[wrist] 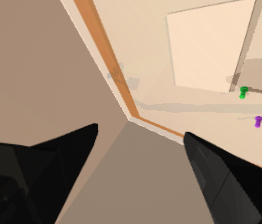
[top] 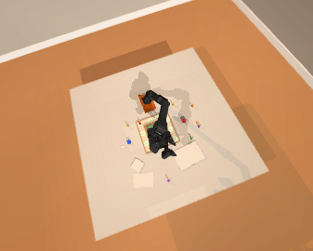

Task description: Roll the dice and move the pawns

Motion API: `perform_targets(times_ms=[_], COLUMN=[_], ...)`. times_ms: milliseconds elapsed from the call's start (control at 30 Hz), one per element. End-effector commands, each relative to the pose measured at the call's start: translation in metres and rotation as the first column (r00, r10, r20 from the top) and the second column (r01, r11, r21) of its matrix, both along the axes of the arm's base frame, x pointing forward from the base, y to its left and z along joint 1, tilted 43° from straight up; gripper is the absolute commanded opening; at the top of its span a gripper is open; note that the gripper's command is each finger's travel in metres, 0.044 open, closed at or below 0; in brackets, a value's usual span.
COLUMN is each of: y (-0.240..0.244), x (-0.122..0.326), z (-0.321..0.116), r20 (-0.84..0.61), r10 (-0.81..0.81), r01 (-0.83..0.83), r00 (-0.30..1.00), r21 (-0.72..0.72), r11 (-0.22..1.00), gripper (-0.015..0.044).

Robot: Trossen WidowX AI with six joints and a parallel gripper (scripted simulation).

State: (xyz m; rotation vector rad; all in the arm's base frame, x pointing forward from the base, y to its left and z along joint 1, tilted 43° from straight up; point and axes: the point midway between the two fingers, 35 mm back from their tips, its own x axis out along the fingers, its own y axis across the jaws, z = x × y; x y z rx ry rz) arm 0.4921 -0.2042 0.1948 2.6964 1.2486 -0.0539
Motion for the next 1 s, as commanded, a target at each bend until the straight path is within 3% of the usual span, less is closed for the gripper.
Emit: perform_targets(times_ms=[0, 133, 400, 667, 800, 967], y=[0.001, 0.052, 0.182, 0.286, 0.314, 0.315], x=[0.000, 0.001, -0.046, -0.152, -0.204, -0.207], z=[-0.001, 0.002, 0.018, 0.010, 0.002, 0.001], r20=[0.004, 0.035, 0.042, -0.015, -0.062, -0.064], r10=[0.002, 0.084, 0.356, 0.681, 0.796, 0.801], r01=[-0.002, -0.076, -0.292, -0.458, -0.478, -0.478], r00=[1.000, 0.996, 0.933, 0.733, 0.602, 0.595], r21=[-0.012, -0.183, -0.487, -0.750, -0.826, -0.829], r11=[1.000, 0.980, 0.823, 0.477, 0.298, 0.289], gripper=[0.0374, 0.0275, 0.0275, 0.0275, 0.0275, 0.0275])
